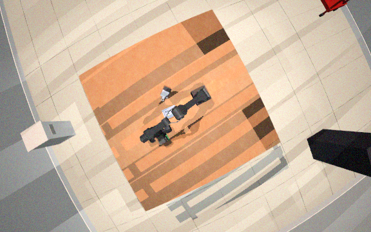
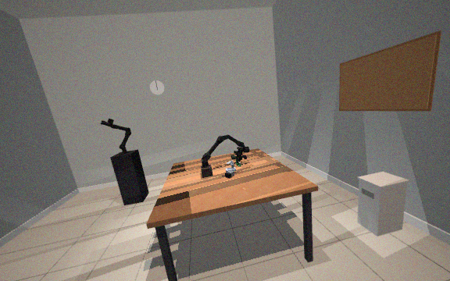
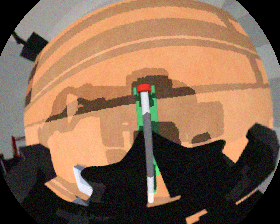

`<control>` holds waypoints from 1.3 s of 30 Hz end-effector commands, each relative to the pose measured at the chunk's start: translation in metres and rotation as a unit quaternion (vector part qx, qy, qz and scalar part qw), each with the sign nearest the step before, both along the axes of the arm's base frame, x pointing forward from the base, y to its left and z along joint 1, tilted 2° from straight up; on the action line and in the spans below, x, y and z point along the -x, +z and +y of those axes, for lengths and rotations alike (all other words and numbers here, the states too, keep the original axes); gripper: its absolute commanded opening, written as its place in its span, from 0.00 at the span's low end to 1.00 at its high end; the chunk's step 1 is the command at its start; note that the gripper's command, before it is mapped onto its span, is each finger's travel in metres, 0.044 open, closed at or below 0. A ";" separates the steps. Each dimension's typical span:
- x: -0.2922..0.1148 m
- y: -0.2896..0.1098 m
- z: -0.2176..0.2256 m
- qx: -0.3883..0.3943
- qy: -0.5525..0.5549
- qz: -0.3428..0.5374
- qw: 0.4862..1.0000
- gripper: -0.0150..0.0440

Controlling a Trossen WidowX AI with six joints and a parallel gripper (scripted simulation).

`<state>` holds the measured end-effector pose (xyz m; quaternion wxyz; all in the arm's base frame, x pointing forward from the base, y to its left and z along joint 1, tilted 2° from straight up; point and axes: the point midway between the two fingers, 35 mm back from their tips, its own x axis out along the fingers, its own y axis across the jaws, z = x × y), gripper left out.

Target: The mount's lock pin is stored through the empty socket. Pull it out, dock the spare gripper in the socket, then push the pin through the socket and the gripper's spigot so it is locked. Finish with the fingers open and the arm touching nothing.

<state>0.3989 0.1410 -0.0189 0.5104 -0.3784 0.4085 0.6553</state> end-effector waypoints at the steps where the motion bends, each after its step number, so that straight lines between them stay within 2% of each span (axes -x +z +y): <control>1: 0.000 -0.004 0.000 0.000 0.001 0.001 1.000 0.25; 10: 0.000 0.000 0.000 0.000 0.000 0.000 1.000 0.25; 22: 0.000 0.000 0.000 0.000 0.000 0.000 1.000 0.79; 27: 0.003 0.013 -0.001 0.001 0.000 0.005 1.000 1.00; 39: 0.013 0.029 -0.003 0.005 0.000 0.027 1.000 1.00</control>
